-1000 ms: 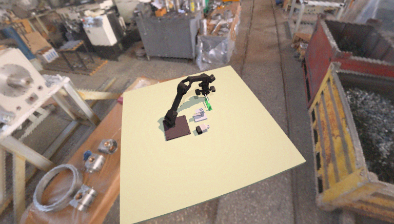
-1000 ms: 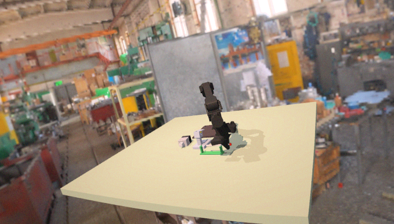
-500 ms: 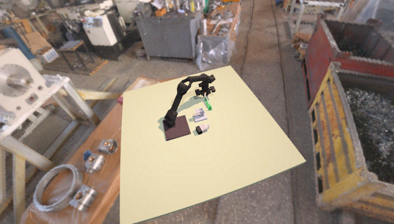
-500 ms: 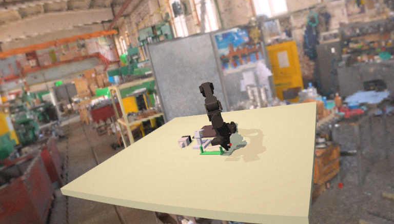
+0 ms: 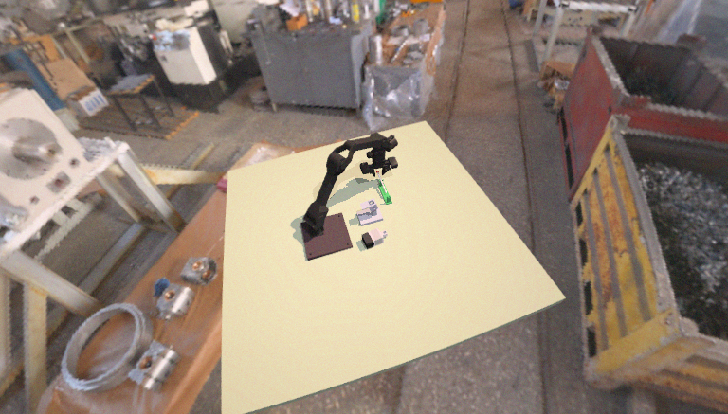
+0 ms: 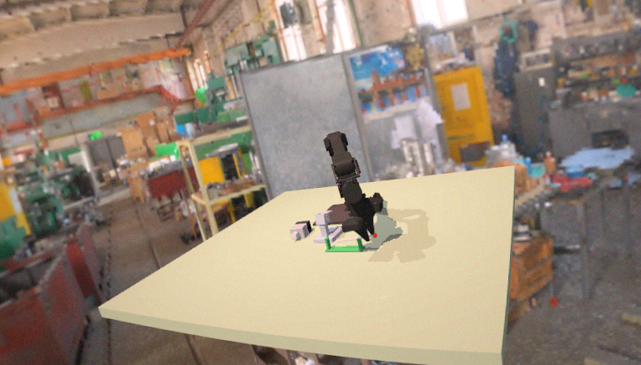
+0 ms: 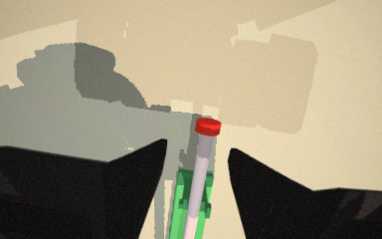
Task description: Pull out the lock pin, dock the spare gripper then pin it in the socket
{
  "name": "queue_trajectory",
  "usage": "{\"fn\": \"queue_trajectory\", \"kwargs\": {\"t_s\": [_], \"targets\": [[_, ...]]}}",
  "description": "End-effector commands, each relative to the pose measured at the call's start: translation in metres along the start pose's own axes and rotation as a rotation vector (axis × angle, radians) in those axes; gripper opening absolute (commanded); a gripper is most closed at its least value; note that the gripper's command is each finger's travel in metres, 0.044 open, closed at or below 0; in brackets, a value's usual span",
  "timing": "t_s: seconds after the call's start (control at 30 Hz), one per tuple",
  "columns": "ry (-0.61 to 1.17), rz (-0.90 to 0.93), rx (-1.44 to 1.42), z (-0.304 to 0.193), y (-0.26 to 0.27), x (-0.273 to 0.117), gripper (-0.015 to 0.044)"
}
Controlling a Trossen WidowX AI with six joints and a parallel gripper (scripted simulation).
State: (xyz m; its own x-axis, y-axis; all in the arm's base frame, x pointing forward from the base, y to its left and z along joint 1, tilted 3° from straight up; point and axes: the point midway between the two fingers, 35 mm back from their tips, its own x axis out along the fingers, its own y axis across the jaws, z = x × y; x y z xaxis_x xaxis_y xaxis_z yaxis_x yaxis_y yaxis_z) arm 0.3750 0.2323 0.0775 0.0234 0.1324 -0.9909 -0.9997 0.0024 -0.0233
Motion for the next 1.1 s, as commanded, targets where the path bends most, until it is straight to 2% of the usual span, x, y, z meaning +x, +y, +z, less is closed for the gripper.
{"fn": "queue_trajectory", "kwargs": {"t_s": [0.0,0.63,0.8,0.87,1.0,1.07], "targets": [[0.000,0.000,0.000,0.002,0.001,-0.010,0.0200],[0.005,0.009,-0.003,0.007,0.005,-0.058,0.0200],[0.005,0.010,-0.003,0.006,0.004,-0.050,0.0331],[0.008,0.001,-0.004,-0.001,0.003,-0.059,0.0279],[0.030,-0.045,-0.010,-0.041,0.004,-0.107,0.0180],[0.035,-0.053,-0.011,-0.048,0.005,-0.115,0.0180]]}}
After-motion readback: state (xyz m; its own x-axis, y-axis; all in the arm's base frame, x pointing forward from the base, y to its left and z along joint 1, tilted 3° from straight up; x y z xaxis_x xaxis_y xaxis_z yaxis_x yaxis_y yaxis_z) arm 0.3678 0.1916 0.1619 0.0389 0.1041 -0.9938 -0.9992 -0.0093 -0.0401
